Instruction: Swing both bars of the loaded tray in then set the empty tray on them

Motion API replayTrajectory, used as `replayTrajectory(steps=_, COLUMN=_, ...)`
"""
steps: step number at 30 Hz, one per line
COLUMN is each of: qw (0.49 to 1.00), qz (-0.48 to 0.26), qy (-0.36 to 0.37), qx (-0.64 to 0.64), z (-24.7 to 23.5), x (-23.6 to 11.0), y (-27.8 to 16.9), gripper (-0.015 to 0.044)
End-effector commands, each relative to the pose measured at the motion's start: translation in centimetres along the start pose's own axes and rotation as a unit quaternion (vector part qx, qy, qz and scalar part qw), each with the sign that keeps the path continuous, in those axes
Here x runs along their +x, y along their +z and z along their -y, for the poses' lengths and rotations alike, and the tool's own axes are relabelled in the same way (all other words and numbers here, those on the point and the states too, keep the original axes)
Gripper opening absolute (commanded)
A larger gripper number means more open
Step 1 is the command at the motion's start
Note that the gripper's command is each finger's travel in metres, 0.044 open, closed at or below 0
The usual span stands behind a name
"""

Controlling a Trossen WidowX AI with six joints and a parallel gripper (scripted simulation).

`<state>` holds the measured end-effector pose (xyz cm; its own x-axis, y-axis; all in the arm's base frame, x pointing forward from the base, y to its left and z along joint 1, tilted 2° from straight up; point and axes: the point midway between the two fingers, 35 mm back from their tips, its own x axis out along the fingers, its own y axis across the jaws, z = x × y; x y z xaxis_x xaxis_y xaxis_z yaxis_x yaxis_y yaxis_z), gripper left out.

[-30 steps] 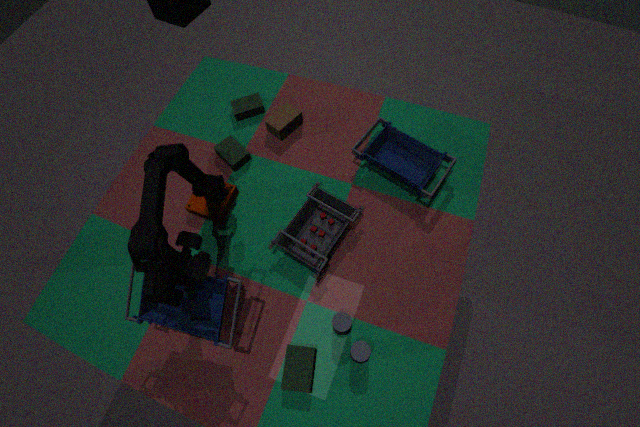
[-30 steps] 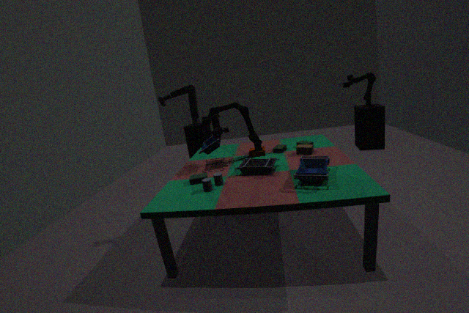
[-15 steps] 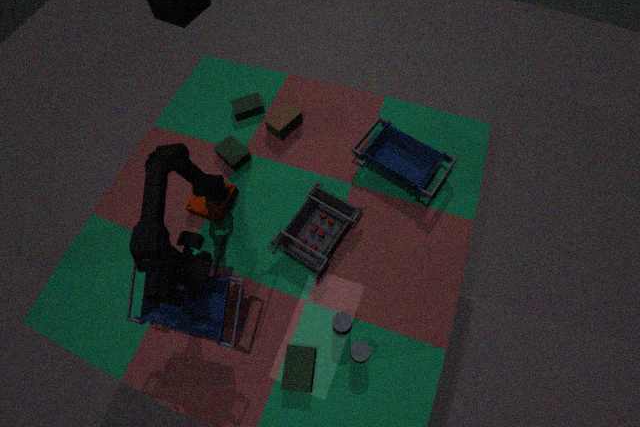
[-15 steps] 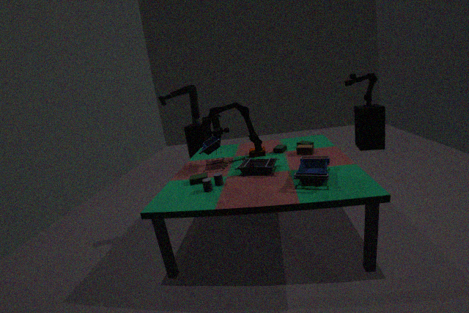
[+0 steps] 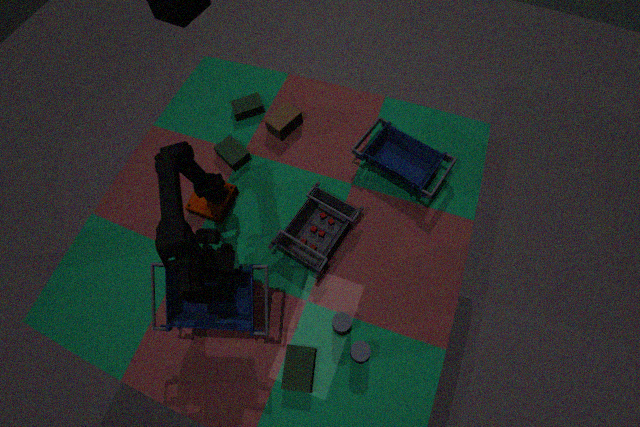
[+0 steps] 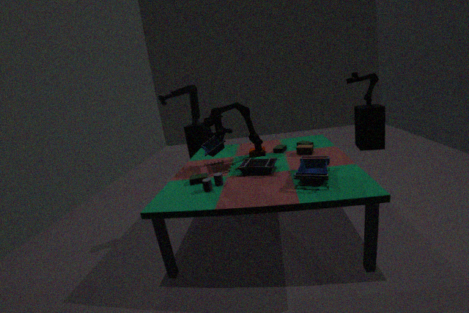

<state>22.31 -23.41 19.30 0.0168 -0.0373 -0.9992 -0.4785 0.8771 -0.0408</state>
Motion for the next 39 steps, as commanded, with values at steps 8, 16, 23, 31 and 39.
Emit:
replayTrajectory(steps=8, qw=0.998, qz=0.003, qy=-0.007, qx=-0.06, z=-1.0, x=-0.3, y=3.9, gripper=0.0)
replayTrajectory(steps=16, qw=0.994, qz=0.004, qy=-0.006, qx=-0.108, z=-2.2, x=-0.3, y=6.8, gripper=0.0)
replayTrajectory(steps=23, qw=0.989, qz=0.005, qy=-0.005, qx=-0.149, z=-3.5, x=-0.3, y=9.1, gripper=0.0)
replayTrajectory(steps=31, qw=0.981, qz=0.006, qy=-0.005, qx=-0.195, z=-5.3, x=-0.3, y=11.7, gripper=0.0)
replayTrajectory(steps=39, qw=0.97, qz=0.007, qy=-0.004, qx=-0.242, z=-7.2, x=-0.3, y=14.1, gripper=0.0)
